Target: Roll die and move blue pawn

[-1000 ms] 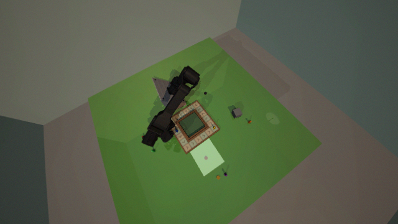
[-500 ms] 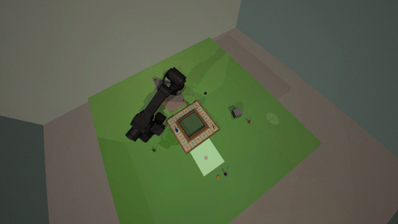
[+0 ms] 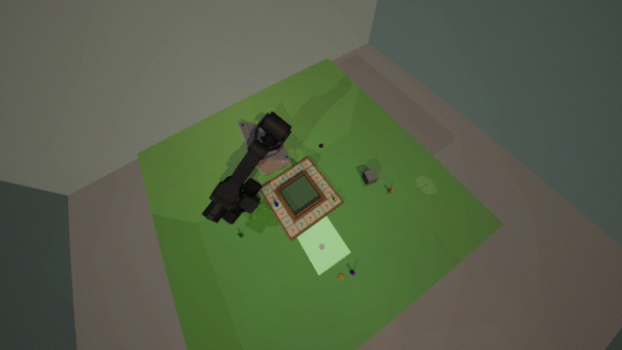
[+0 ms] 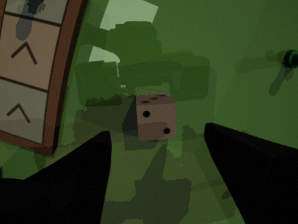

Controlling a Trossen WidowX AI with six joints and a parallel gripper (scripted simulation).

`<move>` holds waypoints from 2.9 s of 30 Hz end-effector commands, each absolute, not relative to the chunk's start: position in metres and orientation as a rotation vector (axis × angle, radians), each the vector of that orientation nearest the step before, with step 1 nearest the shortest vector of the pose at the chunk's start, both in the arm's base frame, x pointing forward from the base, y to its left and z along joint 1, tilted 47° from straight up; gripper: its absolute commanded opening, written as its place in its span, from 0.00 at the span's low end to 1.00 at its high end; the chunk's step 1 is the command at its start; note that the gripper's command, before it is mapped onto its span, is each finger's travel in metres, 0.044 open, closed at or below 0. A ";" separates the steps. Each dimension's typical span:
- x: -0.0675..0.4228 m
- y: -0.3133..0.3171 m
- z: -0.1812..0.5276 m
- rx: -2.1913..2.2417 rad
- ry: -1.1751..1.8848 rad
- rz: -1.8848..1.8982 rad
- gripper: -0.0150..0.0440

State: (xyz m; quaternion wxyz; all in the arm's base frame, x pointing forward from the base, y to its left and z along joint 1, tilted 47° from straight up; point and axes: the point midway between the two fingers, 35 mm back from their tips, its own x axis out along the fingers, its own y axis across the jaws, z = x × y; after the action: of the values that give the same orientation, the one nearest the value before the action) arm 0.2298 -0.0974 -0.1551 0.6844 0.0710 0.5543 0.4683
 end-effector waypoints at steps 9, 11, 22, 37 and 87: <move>0.230 -0.083 -0.169 0.164 1.240 1.047 0.72; 0.230 -0.080 -0.171 0.164 1.240 1.048 0.72; 0.229 -0.075 -0.176 0.164 1.240 1.048 0.50; 0.234 -0.101 -0.158 0.161 1.242 1.044 0.25; 0.270 -0.095 -0.033 0.792 1.624 0.429 0.25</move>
State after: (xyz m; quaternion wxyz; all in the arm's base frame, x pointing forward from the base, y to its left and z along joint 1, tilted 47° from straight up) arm 0.2662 -0.1029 -0.0403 0.6101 0.3155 0.6939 0.2161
